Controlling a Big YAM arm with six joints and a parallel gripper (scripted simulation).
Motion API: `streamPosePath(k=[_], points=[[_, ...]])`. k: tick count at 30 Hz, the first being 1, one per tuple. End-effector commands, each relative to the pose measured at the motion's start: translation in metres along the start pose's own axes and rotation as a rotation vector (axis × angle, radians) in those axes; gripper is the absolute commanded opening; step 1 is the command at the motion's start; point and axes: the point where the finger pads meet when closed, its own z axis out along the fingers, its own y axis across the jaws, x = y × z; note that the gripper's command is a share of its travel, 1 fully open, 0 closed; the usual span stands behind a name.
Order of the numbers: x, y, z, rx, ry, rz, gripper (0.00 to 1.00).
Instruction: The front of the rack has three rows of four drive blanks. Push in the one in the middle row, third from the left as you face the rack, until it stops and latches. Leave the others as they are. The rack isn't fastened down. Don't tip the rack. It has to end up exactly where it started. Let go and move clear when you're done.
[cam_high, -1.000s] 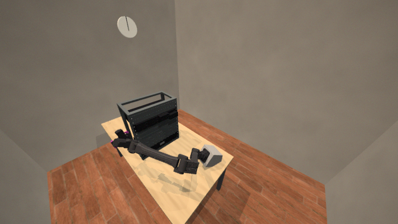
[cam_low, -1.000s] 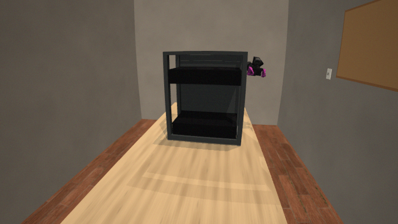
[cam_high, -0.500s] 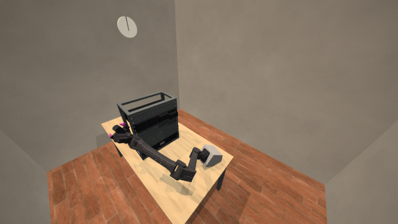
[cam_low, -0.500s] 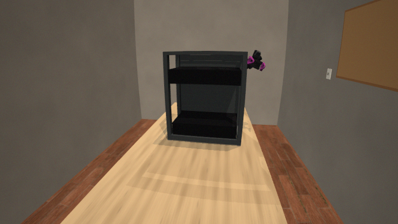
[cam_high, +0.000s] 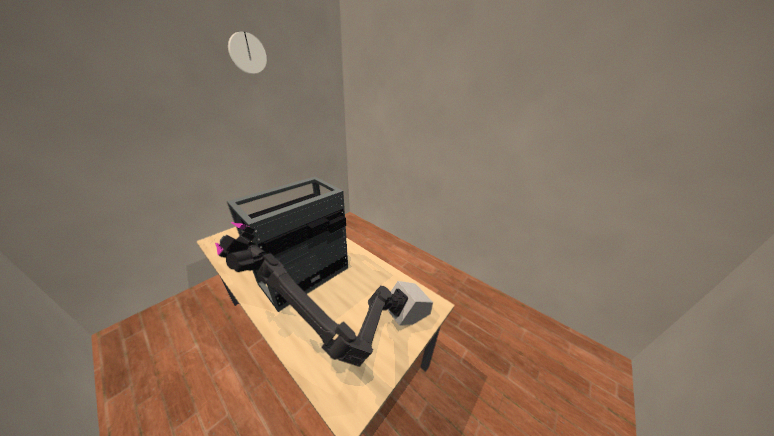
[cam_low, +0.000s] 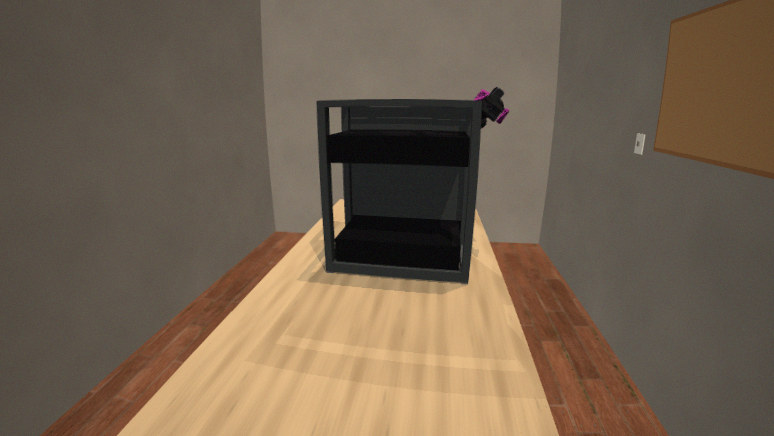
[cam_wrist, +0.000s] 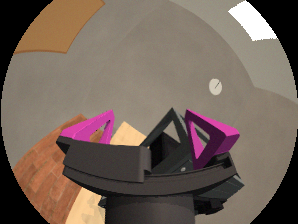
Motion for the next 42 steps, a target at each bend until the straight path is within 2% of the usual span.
streamPosePath(k=[1,3,5,10,15,16,20,22,30,37,39,42], points=[[0.012,-0.055,0.003,0.099,-0.023,-0.091,1.00],[0.011,-0.082,-0.003,0.154,-0.044,-0.128,1.00],[0.011,-0.082,-0.003,0.154,-0.044,-0.128,1.00],[0.004,-0.147,-0.026,0.291,-0.096,-0.221,1.00],[-0.007,-0.204,-0.059,0.419,-0.143,-0.311,1.00],[-0.004,-0.213,-0.065,0.426,-0.140,-0.330,1.00],[0.035,-0.237,-0.084,0.373,-0.076,-0.409,1.00],[0.035,-0.237,-0.084,0.373,-0.076,-0.409,1.00],[0.109,-0.268,-0.135,0.266,0.043,-0.547,1.00],[0.165,-0.280,-0.185,0.178,0.132,-0.647,1.00],[0.165,-0.280,-0.185,0.178,0.132,-0.647,1.00],[0.187,-0.281,-0.206,0.142,0.166,-0.684,1.00]])
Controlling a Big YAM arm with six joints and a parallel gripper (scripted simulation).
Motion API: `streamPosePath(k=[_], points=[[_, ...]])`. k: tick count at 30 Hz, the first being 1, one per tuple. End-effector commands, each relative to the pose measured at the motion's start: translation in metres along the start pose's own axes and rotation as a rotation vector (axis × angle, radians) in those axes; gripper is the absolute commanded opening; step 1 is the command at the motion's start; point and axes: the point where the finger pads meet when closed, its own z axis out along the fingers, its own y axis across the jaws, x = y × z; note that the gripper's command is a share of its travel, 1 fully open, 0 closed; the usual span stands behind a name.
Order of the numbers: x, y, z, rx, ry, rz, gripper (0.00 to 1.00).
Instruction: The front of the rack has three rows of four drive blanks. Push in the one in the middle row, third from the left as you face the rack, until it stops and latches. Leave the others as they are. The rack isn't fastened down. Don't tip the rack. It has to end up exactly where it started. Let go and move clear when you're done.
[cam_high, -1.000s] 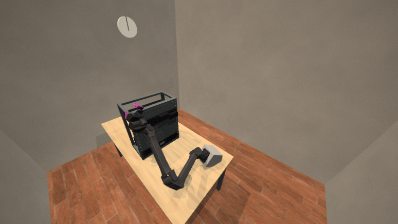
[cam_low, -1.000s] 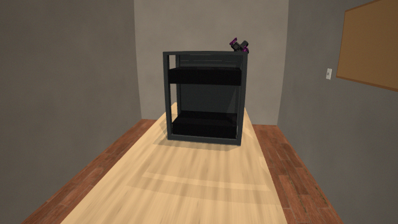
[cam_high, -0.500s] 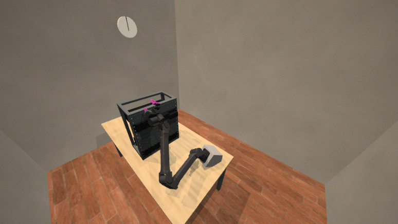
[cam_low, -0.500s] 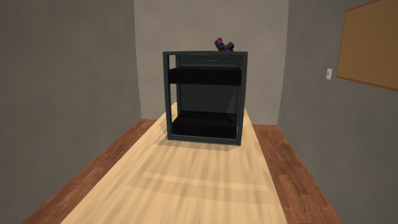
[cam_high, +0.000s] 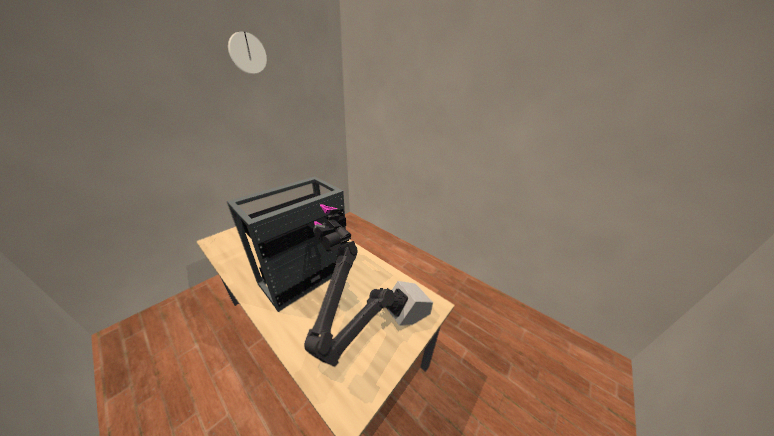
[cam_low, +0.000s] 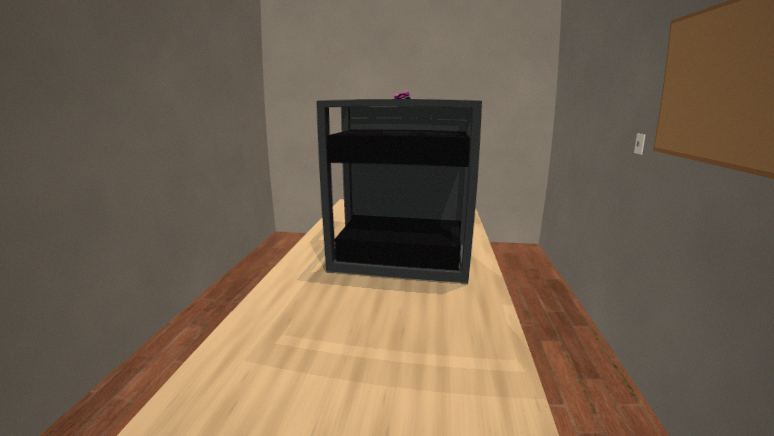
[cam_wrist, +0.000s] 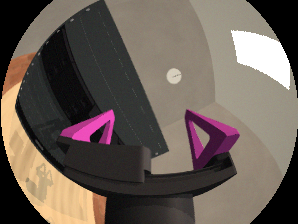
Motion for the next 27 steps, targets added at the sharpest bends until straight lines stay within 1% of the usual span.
streamPosePath(k=[1,6,12,14,21,27], points=[[0.021,-0.001,-0.019,-0.009,0.008,-0.083,1.00],[0.051,0.017,-0.047,-0.068,0.035,-0.141,1.00],[0.078,0.038,-0.077,-0.128,0.060,-0.198,1.00],[0.078,0.038,-0.077,-0.128,0.060,-0.198,1.00],[0.100,0.060,-0.105,-0.185,0.082,-0.247,1.00],[0.112,0.077,-0.122,-0.225,0.093,-0.277,1.00]])
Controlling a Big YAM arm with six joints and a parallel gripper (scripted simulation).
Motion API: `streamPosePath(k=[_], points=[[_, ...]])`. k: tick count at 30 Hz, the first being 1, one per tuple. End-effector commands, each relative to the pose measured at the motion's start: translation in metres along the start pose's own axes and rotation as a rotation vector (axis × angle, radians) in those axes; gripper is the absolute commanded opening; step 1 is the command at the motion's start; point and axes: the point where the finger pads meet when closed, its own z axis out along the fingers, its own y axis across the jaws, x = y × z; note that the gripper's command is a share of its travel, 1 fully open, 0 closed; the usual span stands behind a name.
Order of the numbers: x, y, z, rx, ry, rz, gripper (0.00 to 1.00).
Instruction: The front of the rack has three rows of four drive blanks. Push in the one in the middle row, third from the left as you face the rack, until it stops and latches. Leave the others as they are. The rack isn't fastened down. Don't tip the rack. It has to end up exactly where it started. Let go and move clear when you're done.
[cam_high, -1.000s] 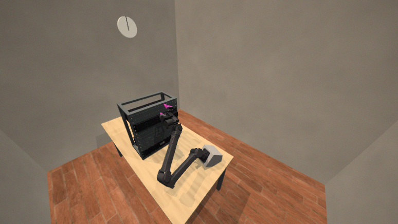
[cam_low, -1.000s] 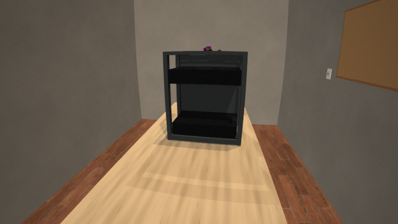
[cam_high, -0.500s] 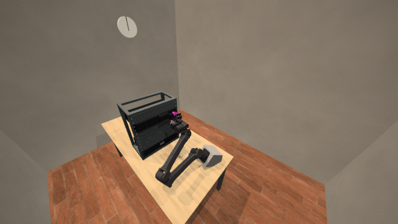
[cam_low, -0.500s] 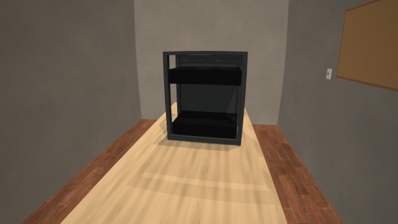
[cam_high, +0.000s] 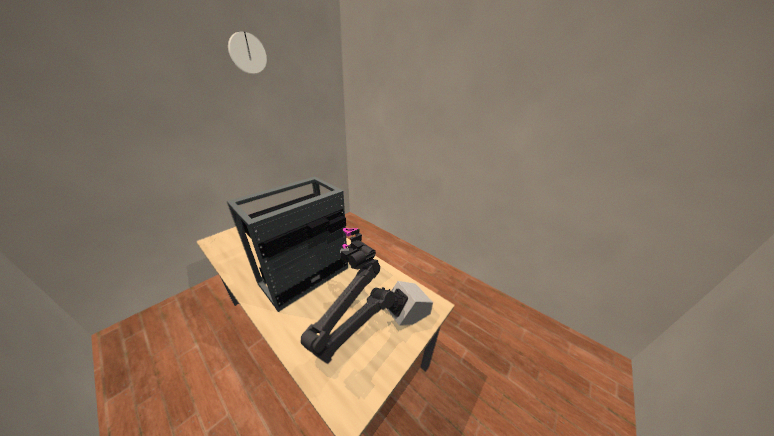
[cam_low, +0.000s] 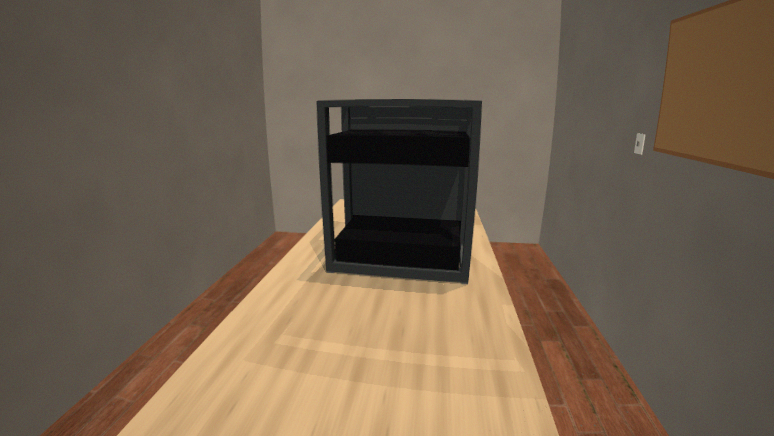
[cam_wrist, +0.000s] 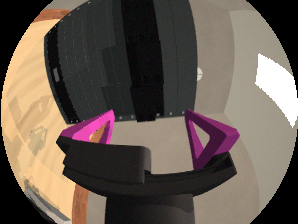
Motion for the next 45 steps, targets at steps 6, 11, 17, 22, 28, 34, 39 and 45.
streamPosePath(k=[6,11,17,22,28,34,39,45], points=[[0.011,0.006,-0.013,0.002,0.016,-0.060,1.00],[0.013,0.007,-0.018,0.006,0.023,-0.086,1.00],[0.014,0.007,-0.021,0.009,0.028,-0.103,1.00],[0.014,0.007,-0.022,0.010,0.029,-0.106,1.00],[0.014,0.007,-0.023,0.011,0.029,-0.108,1.00],[0.014,0.007,-0.023,0.011,0.029,-0.108,1.00],[0.014,0.007,-0.023,0.011,0.029,-0.108,1.00],[0.014,0.008,-0.021,0.008,0.027,-0.107,1.00]])
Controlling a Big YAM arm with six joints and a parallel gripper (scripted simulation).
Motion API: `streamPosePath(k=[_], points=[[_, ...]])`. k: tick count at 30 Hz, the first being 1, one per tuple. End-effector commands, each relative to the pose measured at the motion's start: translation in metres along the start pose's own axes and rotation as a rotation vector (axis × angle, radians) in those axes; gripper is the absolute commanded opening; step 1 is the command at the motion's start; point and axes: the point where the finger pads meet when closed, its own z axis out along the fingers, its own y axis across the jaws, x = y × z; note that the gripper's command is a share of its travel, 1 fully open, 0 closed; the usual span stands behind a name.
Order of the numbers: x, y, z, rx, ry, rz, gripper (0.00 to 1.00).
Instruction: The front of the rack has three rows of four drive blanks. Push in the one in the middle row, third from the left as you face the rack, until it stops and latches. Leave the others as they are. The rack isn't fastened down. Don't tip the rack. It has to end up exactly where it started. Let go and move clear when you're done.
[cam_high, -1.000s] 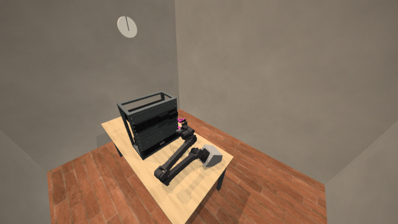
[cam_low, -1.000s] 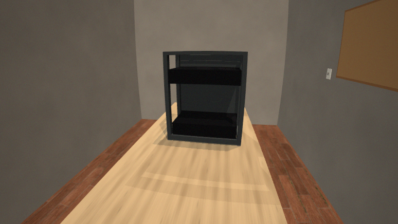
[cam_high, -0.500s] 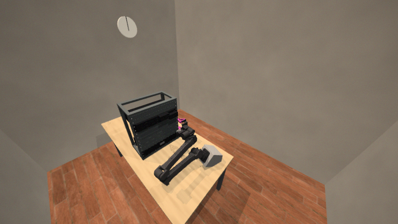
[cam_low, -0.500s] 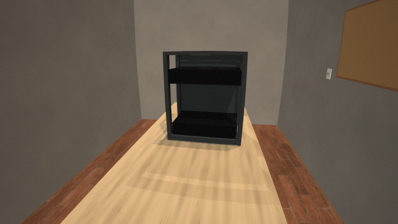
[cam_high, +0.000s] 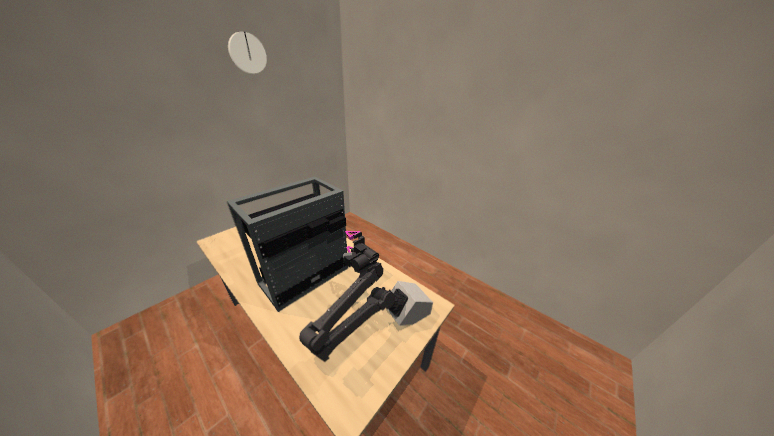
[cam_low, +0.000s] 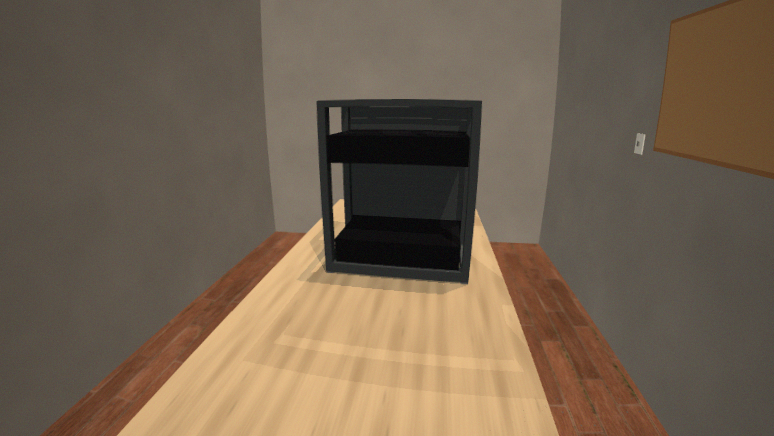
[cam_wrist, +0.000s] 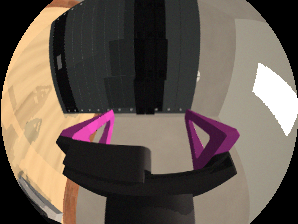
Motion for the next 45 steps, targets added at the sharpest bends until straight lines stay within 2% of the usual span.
streamPosePath(k=[1,4,8,10,17,21,24,25,45], points=[[0.007,0.003,0.001,-0.002,0.006,0.009,1.00],[0.000,-0.016,0.017,-0.003,-0.014,-0.031,1.00],[0.013,-0.016,0.041,-0.002,-0.015,-0.031,1.00],[0.013,-0.016,0.041,-0.002,-0.015,-0.031,1.00],[0.045,-0.014,0.099,-0.001,-0.018,-0.028,1.00],[0.055,-0.013,0.118,-0.001,-0.019,-0.027,1.00],[0.057,-0.013,0.121,-0.001,-0.019,-0.027,1.00],[0.048,-0.016,0.121,0.004,-0.032,-0.044,1.00],[0.053,-0.017,0.119,0.008,-0.022,-0.039,1.00]])
